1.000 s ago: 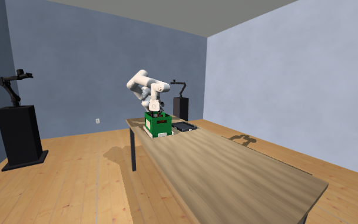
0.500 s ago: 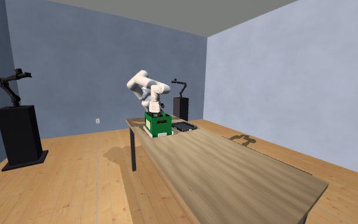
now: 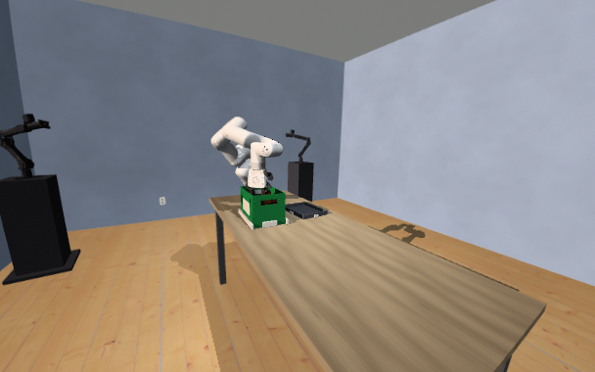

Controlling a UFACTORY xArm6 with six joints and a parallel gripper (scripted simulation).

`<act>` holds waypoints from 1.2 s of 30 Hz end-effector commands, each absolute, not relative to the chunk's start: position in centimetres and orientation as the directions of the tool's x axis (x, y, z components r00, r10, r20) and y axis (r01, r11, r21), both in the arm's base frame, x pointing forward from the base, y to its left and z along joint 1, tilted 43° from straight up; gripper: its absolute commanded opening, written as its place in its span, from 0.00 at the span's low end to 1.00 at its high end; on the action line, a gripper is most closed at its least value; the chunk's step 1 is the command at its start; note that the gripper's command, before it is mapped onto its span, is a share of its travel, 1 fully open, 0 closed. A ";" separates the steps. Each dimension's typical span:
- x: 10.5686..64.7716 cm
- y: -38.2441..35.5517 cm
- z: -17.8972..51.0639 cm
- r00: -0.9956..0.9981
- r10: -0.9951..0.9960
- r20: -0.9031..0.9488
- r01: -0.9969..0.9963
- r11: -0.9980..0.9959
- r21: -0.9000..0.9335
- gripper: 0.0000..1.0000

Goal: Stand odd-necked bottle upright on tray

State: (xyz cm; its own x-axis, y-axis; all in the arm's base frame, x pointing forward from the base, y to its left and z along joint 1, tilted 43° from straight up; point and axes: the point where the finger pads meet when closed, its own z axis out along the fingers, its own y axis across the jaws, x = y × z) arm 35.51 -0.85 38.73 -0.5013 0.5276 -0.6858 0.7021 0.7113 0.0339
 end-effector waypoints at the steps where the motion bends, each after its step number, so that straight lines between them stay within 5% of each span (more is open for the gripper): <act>1: 35.5 -0.8 38.8 -0.500 0.528 -0.686 0.702 0.711 0.036 0.65; 12: 35.5 -0.8 38.8 -0.500 0.528 -0.686 0.702 0.711 0.036 0.65; 13: 35.5 -0.8 38.8 -0.500 0.528 -0.686 0.702 0.711 0.036 0.00; 36: 35.5 -0.8 38.8 -0.500 0.528 -0.686 0.702 0.711 0.036 0.00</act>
